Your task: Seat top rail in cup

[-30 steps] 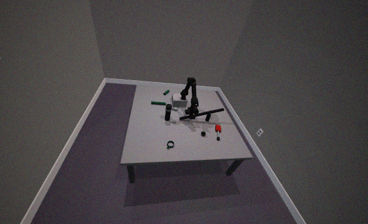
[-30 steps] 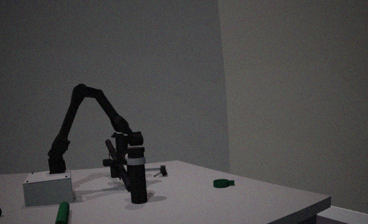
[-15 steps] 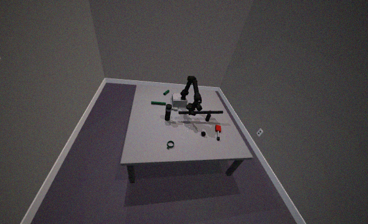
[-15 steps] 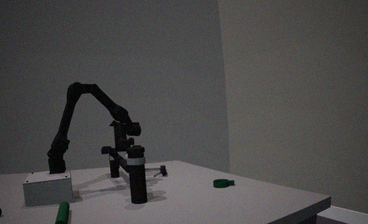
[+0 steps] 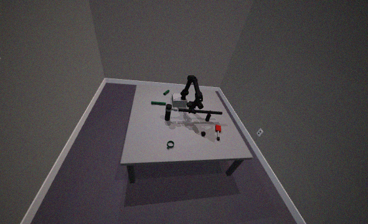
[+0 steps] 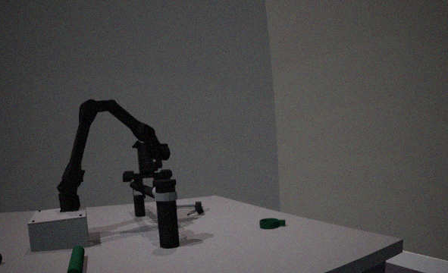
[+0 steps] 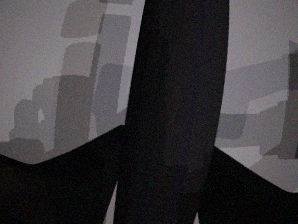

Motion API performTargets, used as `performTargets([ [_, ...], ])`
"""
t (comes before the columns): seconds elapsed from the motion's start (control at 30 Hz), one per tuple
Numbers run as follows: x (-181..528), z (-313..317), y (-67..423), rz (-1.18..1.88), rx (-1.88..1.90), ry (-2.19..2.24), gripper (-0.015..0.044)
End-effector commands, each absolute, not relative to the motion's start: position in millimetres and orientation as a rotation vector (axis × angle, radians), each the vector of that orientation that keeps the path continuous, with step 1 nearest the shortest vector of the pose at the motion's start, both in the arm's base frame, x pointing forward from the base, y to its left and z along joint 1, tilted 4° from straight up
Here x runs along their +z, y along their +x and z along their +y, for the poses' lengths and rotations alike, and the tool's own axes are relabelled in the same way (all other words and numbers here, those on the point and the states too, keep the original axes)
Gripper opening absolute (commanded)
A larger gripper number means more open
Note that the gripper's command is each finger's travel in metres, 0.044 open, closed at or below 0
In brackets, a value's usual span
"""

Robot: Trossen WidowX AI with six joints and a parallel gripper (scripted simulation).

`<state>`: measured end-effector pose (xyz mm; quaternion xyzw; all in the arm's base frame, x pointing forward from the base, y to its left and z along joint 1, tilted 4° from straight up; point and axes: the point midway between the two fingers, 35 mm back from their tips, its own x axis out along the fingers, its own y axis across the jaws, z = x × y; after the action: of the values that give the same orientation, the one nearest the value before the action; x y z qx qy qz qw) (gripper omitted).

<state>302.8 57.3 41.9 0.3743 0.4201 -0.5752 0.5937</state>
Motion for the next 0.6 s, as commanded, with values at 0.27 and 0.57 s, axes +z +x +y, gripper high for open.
performTargets([
  [0.27,43.0,56.7,303.4,0.978,-1.336,0.87,0.0],
  [0.57,46.7,55.5,305.1,0.978,-1.336,0.87,0.0],
])
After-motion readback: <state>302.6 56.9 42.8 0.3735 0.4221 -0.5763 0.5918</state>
